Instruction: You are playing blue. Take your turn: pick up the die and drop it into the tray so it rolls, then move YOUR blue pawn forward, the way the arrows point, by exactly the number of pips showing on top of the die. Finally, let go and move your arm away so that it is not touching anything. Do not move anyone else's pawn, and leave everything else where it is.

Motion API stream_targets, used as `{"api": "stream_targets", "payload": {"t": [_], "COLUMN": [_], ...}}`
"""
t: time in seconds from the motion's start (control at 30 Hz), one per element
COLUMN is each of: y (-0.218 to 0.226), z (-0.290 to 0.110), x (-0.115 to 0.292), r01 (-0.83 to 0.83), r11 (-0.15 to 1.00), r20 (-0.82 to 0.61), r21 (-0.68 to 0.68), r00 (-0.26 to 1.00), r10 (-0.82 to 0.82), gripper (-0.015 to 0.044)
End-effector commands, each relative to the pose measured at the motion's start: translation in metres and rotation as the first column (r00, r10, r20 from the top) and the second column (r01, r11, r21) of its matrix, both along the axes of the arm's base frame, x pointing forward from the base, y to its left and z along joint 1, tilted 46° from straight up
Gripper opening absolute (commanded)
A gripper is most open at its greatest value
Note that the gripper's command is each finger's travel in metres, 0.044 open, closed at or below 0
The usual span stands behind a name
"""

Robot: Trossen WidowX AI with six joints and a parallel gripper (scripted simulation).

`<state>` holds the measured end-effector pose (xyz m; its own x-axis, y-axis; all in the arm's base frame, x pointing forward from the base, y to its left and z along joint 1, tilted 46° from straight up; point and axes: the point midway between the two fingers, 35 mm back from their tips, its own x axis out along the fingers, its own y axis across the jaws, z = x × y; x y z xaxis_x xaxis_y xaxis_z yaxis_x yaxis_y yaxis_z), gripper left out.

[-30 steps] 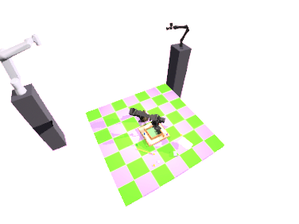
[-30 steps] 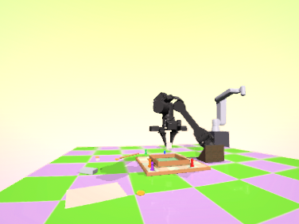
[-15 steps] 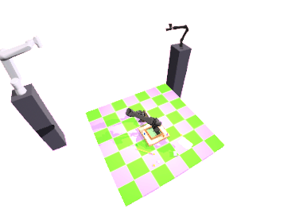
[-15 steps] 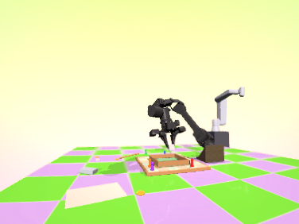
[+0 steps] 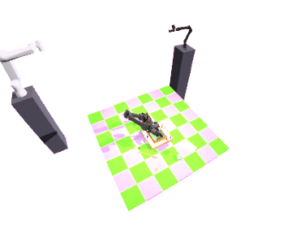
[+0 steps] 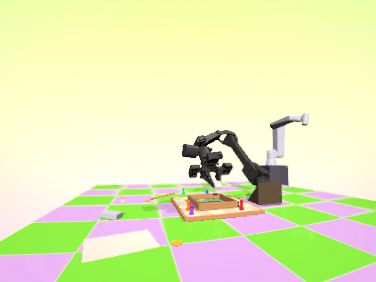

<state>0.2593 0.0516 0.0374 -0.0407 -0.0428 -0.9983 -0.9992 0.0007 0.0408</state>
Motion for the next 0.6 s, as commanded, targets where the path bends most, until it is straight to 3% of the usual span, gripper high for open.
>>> {"api": "stream_targets", "payload": {"t": [0.0,0.27,0.57], "y": [0.001,0.011,0.010], "z": [0.001,0.049,0.049], "x": [0.000,0.013,0.013], "r01": [-0.023,-0.024,-0.028], "r11": [0.996,0.995,0.995], "r20": [0.043,0.046,0.052], "r21": [0.089,0.095,0.092], "r00": [0.999,0.999,0.998], "r10": [0.019,0.020,0.023], "gripper": [0.0000,0.0000,0.0000]}}
